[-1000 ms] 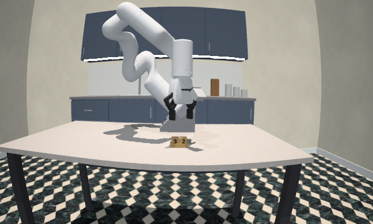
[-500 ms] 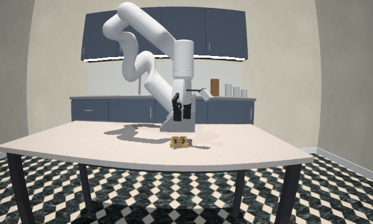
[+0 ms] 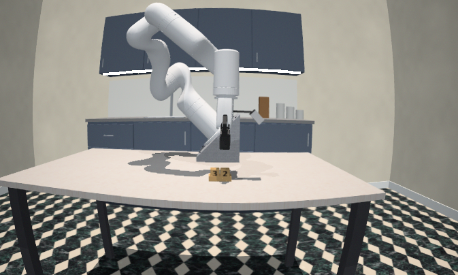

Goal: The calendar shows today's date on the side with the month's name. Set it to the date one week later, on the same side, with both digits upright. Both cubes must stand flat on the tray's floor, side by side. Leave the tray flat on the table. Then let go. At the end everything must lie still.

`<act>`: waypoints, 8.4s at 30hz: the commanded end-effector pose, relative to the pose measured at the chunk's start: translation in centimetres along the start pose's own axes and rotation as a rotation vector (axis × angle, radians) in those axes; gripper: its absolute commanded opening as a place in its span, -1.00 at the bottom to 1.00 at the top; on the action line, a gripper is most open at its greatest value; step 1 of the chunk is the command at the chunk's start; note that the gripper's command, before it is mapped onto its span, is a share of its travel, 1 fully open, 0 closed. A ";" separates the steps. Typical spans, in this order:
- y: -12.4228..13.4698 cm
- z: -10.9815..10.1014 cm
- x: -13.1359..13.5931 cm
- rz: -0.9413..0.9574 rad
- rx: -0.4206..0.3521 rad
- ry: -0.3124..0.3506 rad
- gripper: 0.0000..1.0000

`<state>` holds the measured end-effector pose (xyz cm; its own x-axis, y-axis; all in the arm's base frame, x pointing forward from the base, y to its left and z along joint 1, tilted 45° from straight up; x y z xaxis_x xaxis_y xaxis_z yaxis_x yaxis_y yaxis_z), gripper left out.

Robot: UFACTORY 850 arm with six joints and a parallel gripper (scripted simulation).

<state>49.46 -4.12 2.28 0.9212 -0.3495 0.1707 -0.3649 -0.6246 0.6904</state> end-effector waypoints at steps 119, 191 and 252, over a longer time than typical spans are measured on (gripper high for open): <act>-0.1 5.1 0.1 -0.068 0.000 -0.007 -0.05; -0.1 5.1 0.2 -0.068 0.000 -0.007 -0.05; -0.1 7.7 0.2 -0.068 0.000 -0.007 -0.05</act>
<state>48.54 -9.54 -3.26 0.9430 -0.3116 0.1171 -0.3007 -0.6465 0.7012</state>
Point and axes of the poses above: the point where the finger pads meet when closed, its own z axis out along the fingers, its own x axis across the jaws, y = z × x, the point moved 6 cm from there along -z, back along the fingers, and after that the axes turned 11 degrees about z, right-handed, at the moved point
